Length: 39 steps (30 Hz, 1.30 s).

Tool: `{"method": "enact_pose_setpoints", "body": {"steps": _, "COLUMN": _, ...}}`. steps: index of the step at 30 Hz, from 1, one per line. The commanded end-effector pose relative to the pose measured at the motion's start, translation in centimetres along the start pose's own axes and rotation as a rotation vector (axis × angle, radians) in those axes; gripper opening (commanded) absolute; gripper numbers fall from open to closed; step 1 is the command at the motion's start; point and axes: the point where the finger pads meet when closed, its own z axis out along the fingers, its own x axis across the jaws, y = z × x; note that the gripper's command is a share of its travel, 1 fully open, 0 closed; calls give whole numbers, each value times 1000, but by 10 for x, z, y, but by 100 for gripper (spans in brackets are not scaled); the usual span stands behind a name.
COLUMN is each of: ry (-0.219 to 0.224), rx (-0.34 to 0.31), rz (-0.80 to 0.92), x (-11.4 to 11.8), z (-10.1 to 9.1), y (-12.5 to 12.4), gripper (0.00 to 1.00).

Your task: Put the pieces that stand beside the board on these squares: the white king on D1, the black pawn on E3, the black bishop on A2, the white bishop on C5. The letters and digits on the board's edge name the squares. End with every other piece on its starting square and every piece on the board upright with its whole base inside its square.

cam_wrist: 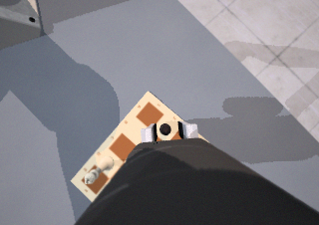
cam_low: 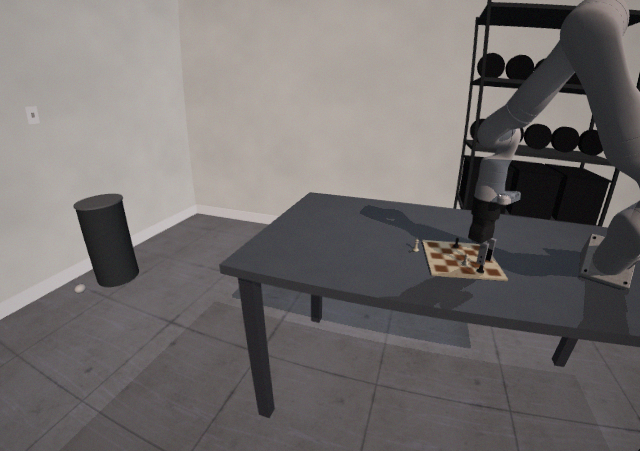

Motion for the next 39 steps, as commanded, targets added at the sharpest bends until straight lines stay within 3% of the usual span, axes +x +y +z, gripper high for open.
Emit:
{"method": "enact_pose_setpoints", "body": {"steps": 1, "ry": -5, "rx": -15, "rz": 7, "x": -1, "z": -16, "y": 4, "gripper": 73}}
{"method": "enact_pose_setpoints", "body": {"steps": 14, "ry": -5, "rx": -14, "rz": 7, "x": -1, "z": -68, "y": 3, "gripper": 73}}
{"method": "enact_pose_setpoints", "body": {"steps": 20, "ry": -5, "rx": -14, "rz": 7, "x": -1, "z": -70, "y": 3, "gripper": 73}}
{"method": "enact_pose_setpoints", "body": {"steps": 21, "ry": -5, "rx": -14, "rz": 7, "x": -1, "z": -70, "y": 3, "gripper": 100}}
{"method": "enact_pose_setpoints", "body": {"steps": 39, "ry": -5, "rx": -14, "rz": 7, "x": -1, "z": -70, "y": 3, "gripper": 100}}
